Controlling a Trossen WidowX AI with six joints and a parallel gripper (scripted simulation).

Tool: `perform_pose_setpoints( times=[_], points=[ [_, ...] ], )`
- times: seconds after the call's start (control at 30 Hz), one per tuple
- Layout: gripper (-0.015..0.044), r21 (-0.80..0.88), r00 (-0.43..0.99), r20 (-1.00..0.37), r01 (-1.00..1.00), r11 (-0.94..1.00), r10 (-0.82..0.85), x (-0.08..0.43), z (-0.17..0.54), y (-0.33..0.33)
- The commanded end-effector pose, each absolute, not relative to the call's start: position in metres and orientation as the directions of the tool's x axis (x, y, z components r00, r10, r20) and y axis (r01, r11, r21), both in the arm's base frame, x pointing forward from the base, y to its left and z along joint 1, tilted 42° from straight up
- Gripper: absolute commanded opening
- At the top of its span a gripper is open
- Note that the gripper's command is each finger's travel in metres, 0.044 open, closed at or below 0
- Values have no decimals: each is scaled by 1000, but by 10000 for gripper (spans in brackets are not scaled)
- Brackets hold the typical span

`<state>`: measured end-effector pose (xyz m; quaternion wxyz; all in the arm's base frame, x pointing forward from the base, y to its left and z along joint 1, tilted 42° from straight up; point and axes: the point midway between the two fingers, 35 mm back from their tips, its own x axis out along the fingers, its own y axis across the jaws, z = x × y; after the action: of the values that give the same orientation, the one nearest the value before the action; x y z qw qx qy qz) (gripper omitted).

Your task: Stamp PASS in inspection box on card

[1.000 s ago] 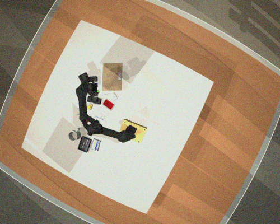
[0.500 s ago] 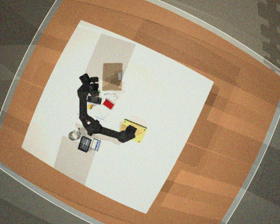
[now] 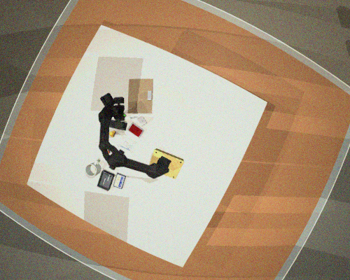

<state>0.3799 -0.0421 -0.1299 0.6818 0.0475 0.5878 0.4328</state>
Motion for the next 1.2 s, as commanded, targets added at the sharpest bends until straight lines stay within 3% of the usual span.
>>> perform_pose_setpoints(
  times=[0.0,0.07,0.4,0.53,0.77,1.17],
  points=[
    [0,579,-69,-757,-531,619,650,378,-134,-37],
    [0,579,-69,-757,-531,619,650,378,-134,-37],
    [259,575,-68,-760,-534,620,647,379,-132,-40],
    [259,574,-68,-760,-534,620,646,381,-125,-47],
    [259,577,-70,-760,-530,622,646,388,-48,-115],
    [259,577,-70,-760,-530,621,646,388,-45,-117]
  ],
)
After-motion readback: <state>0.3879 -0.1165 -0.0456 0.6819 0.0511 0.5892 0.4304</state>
